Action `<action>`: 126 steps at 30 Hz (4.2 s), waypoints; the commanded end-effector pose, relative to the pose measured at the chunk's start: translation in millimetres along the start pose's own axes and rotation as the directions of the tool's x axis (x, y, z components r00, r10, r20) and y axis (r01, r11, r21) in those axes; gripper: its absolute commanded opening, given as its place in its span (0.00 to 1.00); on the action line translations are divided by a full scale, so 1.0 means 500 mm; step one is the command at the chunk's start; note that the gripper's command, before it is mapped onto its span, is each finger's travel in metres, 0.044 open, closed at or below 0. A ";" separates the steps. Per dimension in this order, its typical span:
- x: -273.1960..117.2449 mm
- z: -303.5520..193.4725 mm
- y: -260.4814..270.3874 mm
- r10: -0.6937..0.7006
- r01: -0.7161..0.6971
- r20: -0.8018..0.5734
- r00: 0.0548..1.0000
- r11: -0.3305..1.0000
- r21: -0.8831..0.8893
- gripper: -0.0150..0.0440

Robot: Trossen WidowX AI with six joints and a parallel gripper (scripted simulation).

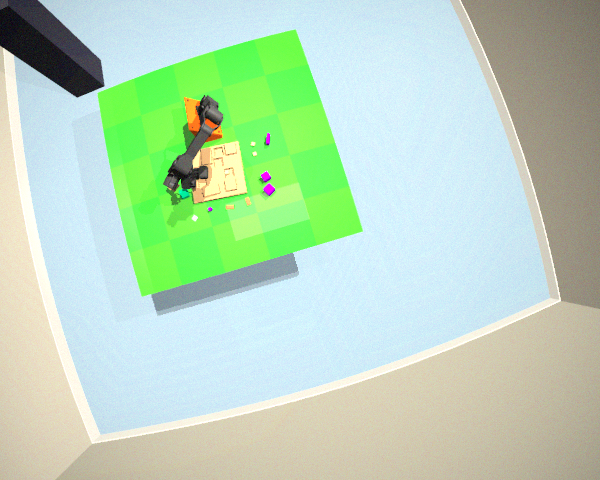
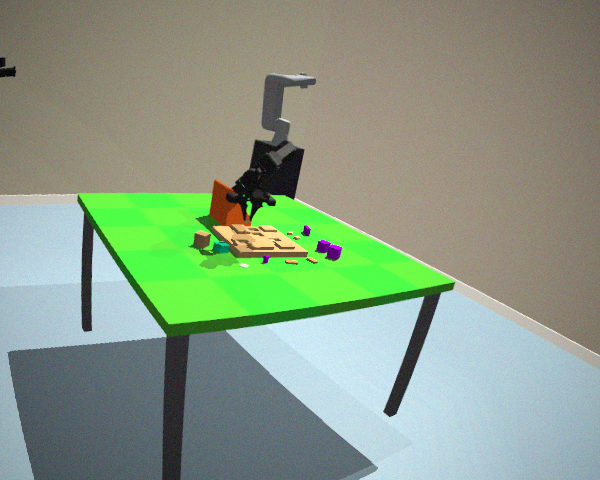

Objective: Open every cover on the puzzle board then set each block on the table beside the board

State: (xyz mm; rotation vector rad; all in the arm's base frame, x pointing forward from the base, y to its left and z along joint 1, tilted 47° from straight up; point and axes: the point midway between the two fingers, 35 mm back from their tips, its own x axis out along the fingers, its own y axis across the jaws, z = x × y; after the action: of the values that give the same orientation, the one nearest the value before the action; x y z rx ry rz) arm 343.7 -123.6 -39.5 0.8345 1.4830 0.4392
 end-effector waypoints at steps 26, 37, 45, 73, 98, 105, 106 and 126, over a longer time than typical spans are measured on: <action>-0.018 -0.085 -0.194 -0.021 0.021 0.000 1.000 1.000 0.001 0.39; -0.016 -0.132 -0.264 -0.018 0.018 -0.002 1.000 1.000 0.000 0.39; -0.012 -0.163 -0.301 -0.013 0.013 -0.004 1.000 1.000 -0.002 0.39; 0.076 -0.154 -0.305 -0.013 0.013 -0.003 1.000 1.000 -0.002 0.39; 0.158 -0.157 -0.303 -0.011 0.011 -0.003 1.000 1.000 -0.002 0.39; 0.181 -0.160 -0.302 -0.009 0.009 -0.003 1.000 1.000 -0.003 0.39; 0.184 -0.160 -0.302 -0.009 0.009 -0.003 1.000 1.000 -0.003 0.39; 0.197 -0.159 -0.300 -0.014 0.014 0.000 1.000 1.000 -0.011 0.70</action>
State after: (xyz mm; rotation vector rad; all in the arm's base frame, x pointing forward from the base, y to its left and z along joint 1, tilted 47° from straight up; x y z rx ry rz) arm 240.0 -133.8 -205.9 0.8159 1.4848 0.4364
